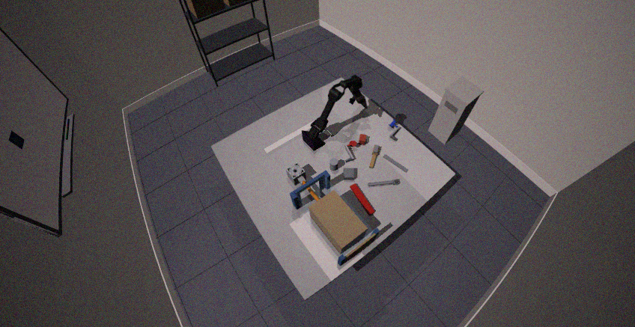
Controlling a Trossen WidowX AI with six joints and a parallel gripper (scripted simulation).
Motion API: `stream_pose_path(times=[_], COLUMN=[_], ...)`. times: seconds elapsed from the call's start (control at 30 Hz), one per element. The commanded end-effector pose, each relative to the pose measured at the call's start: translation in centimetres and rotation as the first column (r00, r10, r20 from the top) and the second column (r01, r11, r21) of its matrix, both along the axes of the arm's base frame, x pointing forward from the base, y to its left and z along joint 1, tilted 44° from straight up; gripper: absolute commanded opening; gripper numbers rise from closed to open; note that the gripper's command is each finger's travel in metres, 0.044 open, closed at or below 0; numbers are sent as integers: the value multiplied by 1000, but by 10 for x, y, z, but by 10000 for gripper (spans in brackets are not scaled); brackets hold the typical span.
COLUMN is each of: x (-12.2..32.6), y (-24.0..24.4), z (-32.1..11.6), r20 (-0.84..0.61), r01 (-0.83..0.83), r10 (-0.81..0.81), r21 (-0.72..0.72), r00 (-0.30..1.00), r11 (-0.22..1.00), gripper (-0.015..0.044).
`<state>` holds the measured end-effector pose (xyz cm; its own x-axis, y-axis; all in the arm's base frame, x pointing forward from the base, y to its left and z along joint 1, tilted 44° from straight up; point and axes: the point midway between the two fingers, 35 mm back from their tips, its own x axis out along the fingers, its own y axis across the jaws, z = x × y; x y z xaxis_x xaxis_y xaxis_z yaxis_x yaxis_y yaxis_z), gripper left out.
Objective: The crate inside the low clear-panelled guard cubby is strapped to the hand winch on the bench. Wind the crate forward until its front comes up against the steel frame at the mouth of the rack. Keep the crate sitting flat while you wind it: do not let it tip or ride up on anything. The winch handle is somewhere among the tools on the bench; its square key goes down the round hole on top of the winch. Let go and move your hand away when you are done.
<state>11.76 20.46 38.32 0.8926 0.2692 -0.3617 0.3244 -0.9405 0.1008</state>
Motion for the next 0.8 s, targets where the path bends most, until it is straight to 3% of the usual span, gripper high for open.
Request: stream_pose_path(times=[0.0, 0.33, 0.63, 0.77], x=[1, 57, 128, 155], y=[0, 0, -16, -49], z=[-1, -70, -146, -165], r20=[-3, -290, -587, -658], r01=[2, 182, 383, 444], r10=[-2, -199, -334, -371], r21=[-1, -86, -44, -62], r00=[1000, 936, 738, 655], r11=[1000, 980, 923, 894], gripper=[426, 440, 440, 440])
